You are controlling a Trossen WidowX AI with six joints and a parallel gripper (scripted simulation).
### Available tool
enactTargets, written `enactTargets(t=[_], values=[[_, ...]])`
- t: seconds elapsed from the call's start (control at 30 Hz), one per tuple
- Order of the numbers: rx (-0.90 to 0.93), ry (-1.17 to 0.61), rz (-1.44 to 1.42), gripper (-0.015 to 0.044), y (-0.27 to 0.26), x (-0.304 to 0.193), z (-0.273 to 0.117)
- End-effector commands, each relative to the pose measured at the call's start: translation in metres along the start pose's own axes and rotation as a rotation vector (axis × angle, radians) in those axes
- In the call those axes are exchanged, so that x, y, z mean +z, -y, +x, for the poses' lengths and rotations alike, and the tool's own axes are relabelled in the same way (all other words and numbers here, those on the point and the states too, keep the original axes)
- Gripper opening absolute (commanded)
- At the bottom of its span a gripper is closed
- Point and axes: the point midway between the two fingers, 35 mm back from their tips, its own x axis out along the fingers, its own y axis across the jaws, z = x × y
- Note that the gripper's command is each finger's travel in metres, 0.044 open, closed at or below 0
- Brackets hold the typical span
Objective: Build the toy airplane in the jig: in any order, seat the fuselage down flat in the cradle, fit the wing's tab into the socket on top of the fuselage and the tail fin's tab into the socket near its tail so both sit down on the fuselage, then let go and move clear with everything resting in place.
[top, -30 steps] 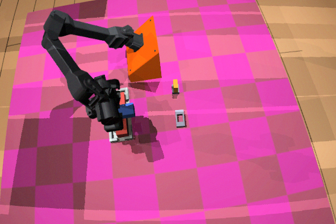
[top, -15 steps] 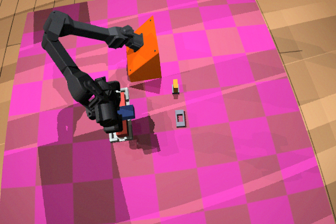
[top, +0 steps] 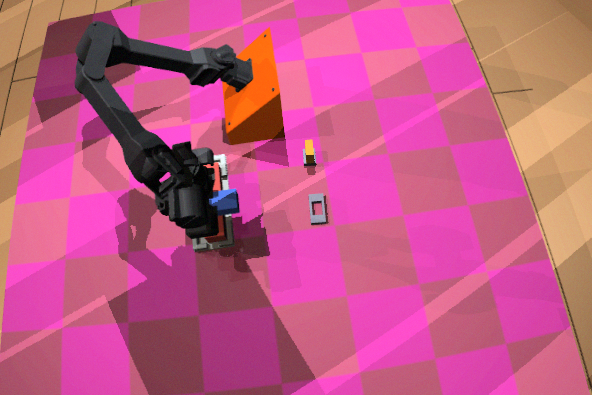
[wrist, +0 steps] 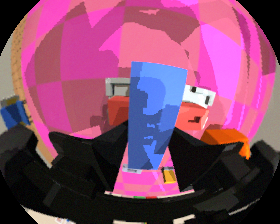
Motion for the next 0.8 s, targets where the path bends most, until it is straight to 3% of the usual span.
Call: enactTargets(t=[0.0,0.27,0.43,0.6,0.77], values=[[-0.005,0.007,-0.010,0.0195,0.0017,-0.0002,0.0074],[-0.005,0.007,-0.010,0.0195,0.0016,0.0000,0.0076],[-0.004,0.001,-0.003,0.0162,0.0013,-0.0003,0.0061],[-0.004,0.001,-0.003,0.0030,0.0013,-0.0003,0.0061],[-0.004,0.001,-0.003,0.0162,0.0013,-0.0003,0.0061]])
